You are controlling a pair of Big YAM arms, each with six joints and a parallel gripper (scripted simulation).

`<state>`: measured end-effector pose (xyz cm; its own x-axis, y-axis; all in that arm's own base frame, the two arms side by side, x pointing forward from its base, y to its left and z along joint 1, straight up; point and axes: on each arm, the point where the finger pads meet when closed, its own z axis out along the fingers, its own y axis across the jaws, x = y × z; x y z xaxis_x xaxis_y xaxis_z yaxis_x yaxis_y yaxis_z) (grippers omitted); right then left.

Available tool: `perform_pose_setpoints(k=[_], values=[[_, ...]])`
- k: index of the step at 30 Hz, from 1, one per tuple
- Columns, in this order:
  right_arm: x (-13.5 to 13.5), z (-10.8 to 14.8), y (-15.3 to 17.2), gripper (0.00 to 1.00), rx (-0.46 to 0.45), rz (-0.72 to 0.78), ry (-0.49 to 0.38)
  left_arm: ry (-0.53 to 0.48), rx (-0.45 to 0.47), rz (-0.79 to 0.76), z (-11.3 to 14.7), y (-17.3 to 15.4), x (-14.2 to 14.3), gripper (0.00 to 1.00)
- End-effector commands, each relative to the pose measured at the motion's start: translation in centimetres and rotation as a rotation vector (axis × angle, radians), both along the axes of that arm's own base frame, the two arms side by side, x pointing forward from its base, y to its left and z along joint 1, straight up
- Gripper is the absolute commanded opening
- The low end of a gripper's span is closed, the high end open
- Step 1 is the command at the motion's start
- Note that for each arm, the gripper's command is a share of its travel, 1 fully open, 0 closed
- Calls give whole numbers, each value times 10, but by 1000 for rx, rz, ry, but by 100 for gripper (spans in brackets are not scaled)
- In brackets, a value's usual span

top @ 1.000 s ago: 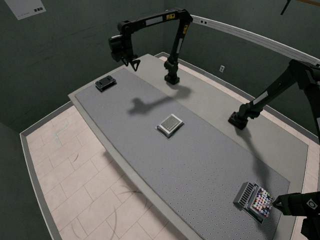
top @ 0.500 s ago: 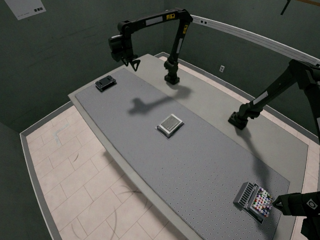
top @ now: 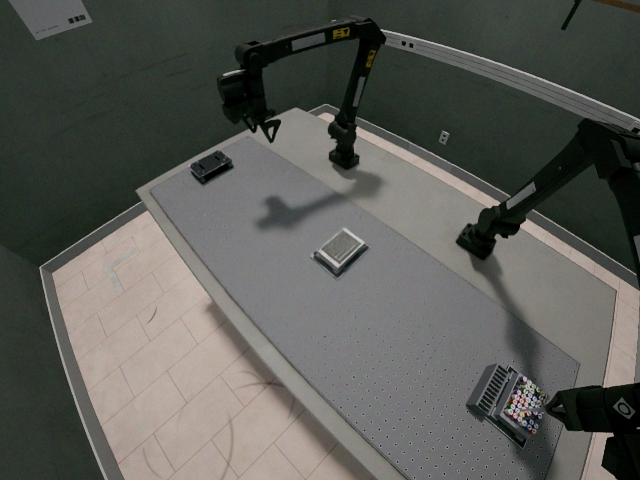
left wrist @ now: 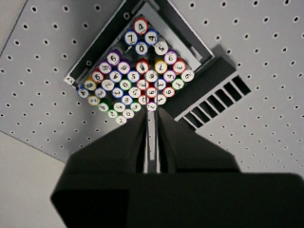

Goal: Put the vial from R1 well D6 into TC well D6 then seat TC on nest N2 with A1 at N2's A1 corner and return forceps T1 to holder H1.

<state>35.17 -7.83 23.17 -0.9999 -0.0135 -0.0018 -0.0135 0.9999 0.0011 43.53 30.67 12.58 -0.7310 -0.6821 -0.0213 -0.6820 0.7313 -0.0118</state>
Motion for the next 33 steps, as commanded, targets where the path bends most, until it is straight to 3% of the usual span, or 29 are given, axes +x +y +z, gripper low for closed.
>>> perform_pose_setpoints(k=[1,5,22,25,33], values=[[7,12,-2,100,-9,-9,-33,-48,36,6,28,8,20,9],[7,12,-2,100,-9,-9,-33,-71,50,6,48,8,19,9],[7,12,-2,100,-9,-9,-33,-59,37,5,70,4,15,9],[7,12,-2,100,-9,-9,-33,-39,24,6,62,4,15,9],[7,12,-2,100,-9,-9,-33,-62,41,5,83,4,15,9]])
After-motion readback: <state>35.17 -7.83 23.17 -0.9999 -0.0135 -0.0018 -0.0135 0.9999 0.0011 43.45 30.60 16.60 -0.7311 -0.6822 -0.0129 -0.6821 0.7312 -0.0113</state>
